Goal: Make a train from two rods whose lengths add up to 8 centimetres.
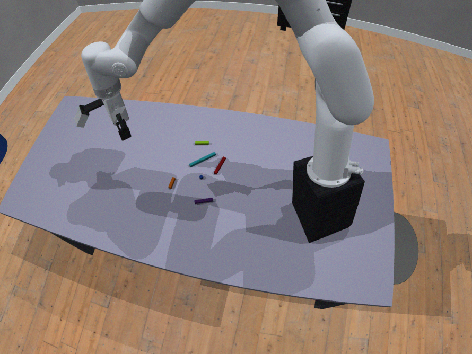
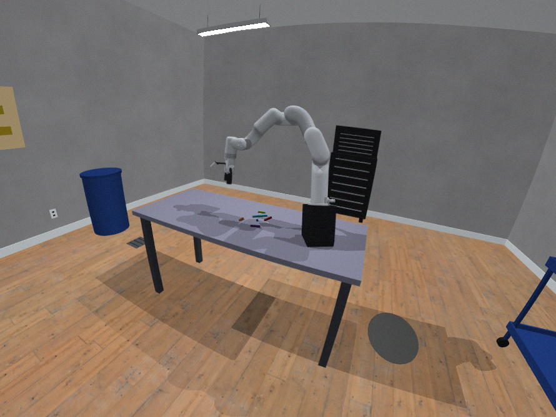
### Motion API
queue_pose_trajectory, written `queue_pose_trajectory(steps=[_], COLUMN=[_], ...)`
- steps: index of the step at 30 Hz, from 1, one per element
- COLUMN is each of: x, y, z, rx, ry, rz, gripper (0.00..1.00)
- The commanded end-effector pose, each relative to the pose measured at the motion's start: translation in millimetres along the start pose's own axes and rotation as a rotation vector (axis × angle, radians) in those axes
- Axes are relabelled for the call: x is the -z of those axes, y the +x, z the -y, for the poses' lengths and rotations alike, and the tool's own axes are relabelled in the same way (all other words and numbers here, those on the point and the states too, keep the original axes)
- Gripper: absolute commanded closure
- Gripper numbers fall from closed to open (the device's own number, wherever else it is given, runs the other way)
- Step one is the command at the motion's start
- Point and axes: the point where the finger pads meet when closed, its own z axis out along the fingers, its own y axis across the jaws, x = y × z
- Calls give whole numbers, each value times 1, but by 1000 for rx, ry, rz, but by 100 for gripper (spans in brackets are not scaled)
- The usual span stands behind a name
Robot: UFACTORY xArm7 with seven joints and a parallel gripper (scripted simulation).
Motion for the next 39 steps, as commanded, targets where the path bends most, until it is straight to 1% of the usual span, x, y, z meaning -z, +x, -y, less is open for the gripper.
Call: queue_pose_trajectory(steps=[1,4,6,7,9,11,16,21,23,24,27,32,36,37,39], x=[-20,-34,-34,-47,-51,-59,-78,-95,-95,-103,-109,-121,-126,-127,-127], y=[-27,-48,-48,-67,-74,-86,-117,-146,-146,-161,-173,-201,-222,-225,-225], z=[-6,-6,-6,-3,-2,2,17,38,38,53,66,103,137,143,143], rx=[148,262,262,375,418,497,699,903,903,1013,1099,1304,1460,1483,1483], ry=[-72,-97,-97,-113,-117,-122,-119,-97,-97,-79,-61,-9,39,46,46], rz=[35,71,71,102,113,131,167,185,185,187,183,156,115,107,107], gripper=[0,0,0,0,0,0,0,0,0,0,0,0,0,0,0])
